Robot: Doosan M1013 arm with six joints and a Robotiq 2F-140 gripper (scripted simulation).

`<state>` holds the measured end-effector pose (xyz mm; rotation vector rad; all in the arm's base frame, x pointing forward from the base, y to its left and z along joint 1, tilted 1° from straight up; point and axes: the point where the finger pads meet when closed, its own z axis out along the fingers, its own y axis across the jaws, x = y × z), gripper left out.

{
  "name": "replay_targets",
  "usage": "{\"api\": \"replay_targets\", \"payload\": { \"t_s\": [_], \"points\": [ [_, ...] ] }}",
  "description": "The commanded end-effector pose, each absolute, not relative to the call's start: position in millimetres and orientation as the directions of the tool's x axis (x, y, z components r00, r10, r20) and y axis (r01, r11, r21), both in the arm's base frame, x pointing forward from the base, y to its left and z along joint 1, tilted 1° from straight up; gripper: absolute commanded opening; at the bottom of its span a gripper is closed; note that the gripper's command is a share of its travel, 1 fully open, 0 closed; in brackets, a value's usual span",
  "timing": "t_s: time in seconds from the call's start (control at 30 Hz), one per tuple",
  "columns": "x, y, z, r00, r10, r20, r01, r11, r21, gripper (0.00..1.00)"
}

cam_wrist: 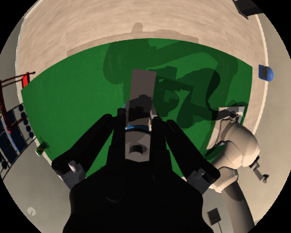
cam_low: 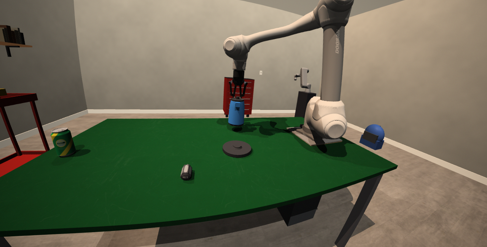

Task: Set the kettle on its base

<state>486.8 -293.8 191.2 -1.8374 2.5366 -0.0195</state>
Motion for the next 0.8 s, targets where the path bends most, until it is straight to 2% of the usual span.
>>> {"api": "replay_targets", "payload": {
  "t_s": [0.0,0.77],
  "points": [
    [487.3,-293.4,192.0,-0.312,-0.950,0.000,-0.950,0.312,-0.017,0.10],
    [495.5,-269.0,192.0,-0.312,-0.950,0.000,-0.950,0.312,-0.017,0.10]
  ]
}}
